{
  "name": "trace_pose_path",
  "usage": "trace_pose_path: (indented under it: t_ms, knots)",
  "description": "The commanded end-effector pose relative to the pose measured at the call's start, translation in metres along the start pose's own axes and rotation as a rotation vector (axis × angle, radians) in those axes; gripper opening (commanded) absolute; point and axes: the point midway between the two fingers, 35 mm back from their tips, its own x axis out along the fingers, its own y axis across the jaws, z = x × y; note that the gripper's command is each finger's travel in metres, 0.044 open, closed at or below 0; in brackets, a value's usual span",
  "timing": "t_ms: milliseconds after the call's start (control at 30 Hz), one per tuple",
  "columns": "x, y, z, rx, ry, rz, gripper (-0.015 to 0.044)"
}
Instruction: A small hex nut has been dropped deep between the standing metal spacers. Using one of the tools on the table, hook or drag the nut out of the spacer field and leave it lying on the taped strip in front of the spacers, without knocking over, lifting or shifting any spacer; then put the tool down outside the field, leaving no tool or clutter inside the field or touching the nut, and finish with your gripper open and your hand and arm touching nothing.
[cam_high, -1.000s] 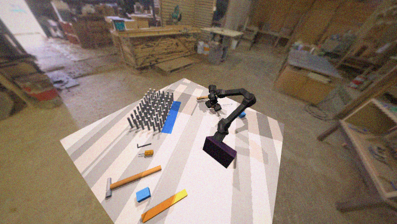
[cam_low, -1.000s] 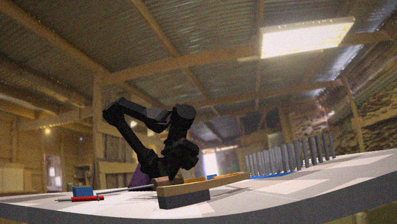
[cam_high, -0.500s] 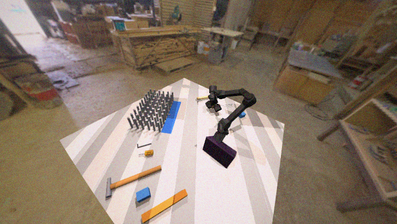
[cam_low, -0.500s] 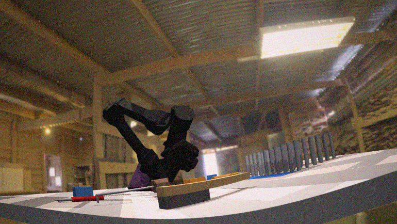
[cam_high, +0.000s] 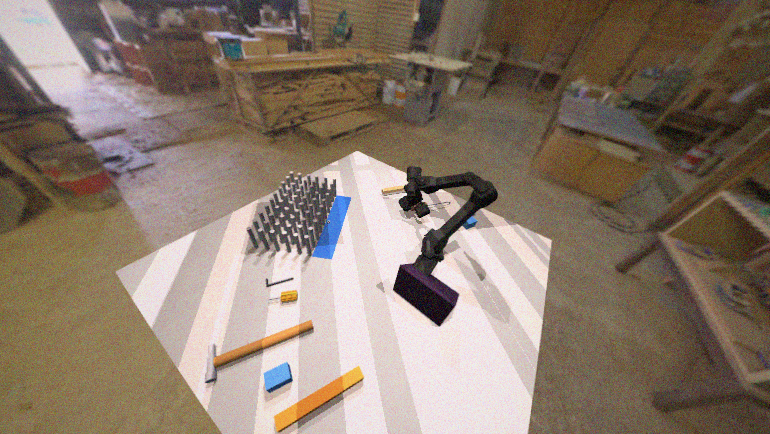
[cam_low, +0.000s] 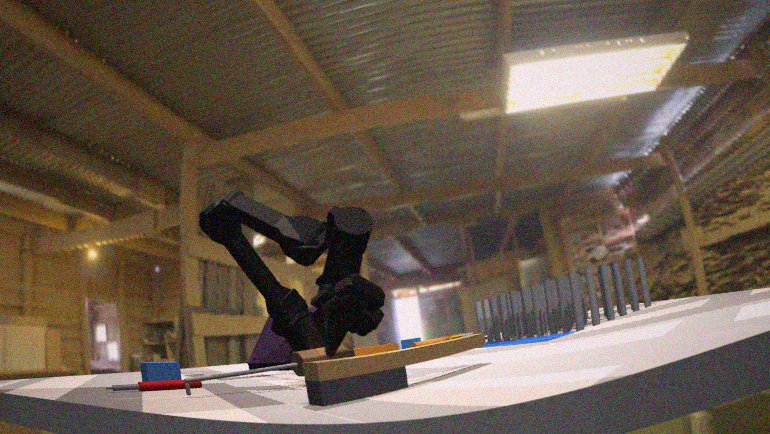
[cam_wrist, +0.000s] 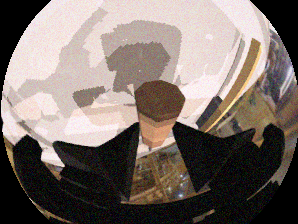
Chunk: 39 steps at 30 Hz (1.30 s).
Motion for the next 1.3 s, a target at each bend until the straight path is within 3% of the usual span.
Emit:
trace_pose_path:
  t_ms: [0, 1267]
  knots:
    - [0.001, 0.001, 0.000, -0.006, 0.000, -0.003, 0.0000]
    - [0.012, 0.005, -0.001, -0.011, 0.021, -0.024, 0.0000]
